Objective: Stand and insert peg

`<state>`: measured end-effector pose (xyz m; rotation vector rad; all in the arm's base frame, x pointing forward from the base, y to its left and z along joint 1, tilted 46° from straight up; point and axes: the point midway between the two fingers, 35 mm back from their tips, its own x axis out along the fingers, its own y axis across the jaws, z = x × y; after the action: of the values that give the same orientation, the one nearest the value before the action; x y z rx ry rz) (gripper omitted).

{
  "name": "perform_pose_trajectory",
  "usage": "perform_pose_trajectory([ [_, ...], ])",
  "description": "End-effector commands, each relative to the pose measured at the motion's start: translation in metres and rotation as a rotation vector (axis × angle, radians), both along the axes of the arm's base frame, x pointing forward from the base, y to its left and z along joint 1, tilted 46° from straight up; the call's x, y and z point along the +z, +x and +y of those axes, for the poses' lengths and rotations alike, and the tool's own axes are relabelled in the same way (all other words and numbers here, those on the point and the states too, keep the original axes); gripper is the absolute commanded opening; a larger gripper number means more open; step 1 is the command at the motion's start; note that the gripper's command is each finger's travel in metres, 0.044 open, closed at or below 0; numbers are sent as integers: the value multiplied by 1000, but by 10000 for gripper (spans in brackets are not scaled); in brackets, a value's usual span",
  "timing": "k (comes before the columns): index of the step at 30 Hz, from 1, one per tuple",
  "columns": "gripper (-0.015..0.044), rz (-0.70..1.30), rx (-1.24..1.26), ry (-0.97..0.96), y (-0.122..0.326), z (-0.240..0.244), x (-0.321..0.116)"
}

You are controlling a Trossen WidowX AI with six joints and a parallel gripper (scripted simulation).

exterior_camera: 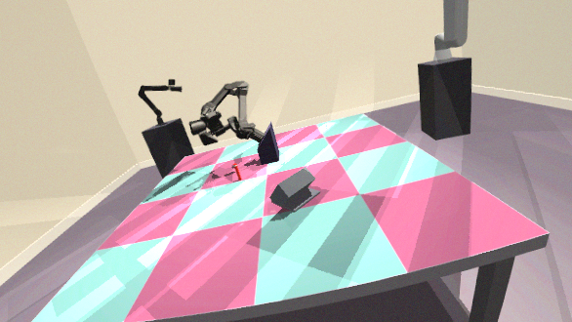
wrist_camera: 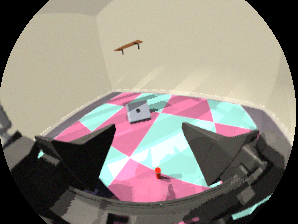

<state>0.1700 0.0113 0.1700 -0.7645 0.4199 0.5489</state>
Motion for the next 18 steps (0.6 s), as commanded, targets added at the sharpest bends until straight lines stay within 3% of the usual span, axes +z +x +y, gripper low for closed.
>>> perform_pose_trajectory([
  [1, 440, 109, -46, 26, 0, -3, -9],
  [18, 440, 610, -283, -29, -6, -18, -53],
])
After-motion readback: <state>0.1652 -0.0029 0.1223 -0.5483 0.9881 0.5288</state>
